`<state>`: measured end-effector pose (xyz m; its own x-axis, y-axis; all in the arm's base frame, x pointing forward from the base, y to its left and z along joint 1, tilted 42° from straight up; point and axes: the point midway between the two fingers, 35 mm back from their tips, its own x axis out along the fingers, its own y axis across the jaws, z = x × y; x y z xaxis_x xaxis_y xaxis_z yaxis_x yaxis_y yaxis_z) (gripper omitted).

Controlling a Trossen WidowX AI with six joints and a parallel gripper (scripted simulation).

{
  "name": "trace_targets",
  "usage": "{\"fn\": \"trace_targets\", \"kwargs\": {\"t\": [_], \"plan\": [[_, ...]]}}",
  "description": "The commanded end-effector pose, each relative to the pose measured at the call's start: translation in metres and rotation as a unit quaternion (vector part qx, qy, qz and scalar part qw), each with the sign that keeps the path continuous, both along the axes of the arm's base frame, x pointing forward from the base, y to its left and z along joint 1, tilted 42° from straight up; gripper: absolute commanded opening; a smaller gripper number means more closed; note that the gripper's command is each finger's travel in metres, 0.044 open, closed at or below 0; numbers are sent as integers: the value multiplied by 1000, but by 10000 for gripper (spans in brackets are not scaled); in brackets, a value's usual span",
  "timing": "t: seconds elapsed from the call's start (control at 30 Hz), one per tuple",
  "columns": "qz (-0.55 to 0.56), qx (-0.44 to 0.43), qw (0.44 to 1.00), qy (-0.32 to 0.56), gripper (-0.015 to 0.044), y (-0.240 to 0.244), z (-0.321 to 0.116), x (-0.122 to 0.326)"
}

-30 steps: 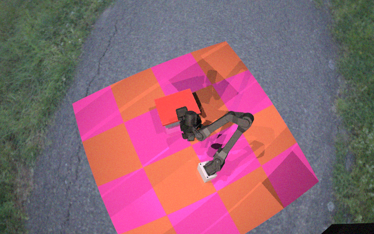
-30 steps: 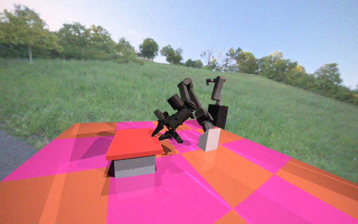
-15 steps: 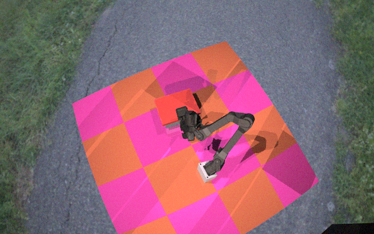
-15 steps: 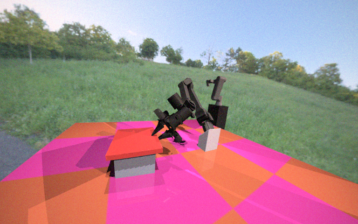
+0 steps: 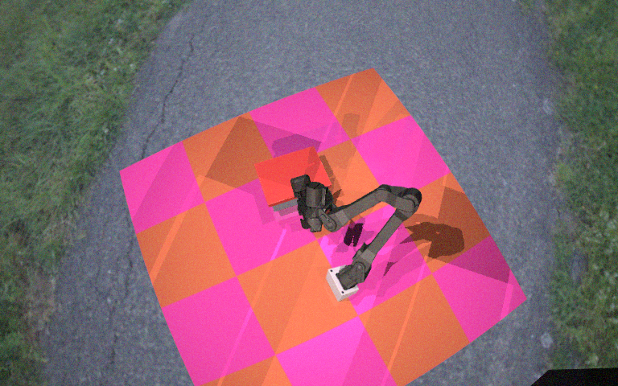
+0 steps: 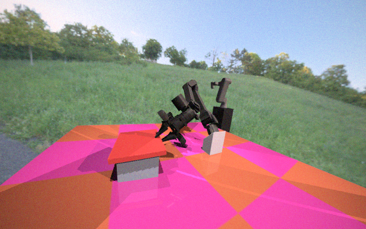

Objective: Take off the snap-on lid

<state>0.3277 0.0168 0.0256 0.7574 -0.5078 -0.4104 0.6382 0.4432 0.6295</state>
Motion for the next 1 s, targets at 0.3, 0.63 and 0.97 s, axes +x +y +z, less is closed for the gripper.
{"fn": "trace_targets", "kwargs": {"t": [0.3,0.63,0.97], "plan": [[0,0,1000,0,0,1,1,1],[0,0,1000,0,0,0,1,1],[0,0,1000,0,0,0,1,2]]}}
